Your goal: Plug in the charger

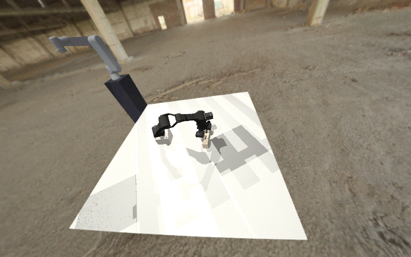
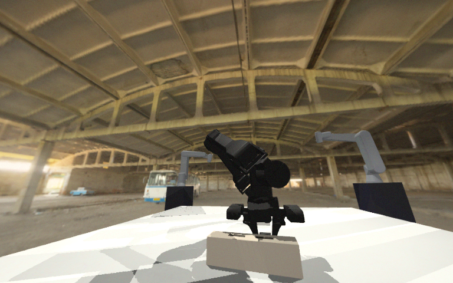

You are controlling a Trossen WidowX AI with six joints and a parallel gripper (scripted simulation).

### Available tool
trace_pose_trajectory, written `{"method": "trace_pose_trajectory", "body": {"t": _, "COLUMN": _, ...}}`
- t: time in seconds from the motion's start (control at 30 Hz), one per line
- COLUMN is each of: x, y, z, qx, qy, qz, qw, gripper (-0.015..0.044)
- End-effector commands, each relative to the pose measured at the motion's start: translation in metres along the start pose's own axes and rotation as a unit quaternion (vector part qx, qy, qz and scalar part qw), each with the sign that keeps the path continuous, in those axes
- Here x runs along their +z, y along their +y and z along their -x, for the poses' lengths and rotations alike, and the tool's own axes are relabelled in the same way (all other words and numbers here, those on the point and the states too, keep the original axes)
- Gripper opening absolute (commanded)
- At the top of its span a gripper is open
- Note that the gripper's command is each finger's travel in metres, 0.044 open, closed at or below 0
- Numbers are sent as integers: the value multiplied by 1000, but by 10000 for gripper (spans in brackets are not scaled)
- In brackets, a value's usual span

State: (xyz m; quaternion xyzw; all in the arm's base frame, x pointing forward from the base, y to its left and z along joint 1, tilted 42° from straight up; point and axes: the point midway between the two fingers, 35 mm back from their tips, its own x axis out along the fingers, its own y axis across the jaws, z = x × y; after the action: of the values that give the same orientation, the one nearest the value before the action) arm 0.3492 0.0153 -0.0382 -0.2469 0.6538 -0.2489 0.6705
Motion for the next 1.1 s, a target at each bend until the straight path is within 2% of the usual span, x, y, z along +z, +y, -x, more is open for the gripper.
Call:
{"method": "trace_pose_trajectory", "body": {"t": 0.0, "x": 6, "y": 0, "z": 1, "qx": 1, "qy": -9, "qz": -6, "qw": 1000, "gripper": 0}}
{"method": "trace_pose_trajectory", "body": {"t": 1.07, "x": 8, "y": 0, "z": 3, "qx": 1, "qy": -9, "qz": -6, "qw": 1000, "gripper": 0}}
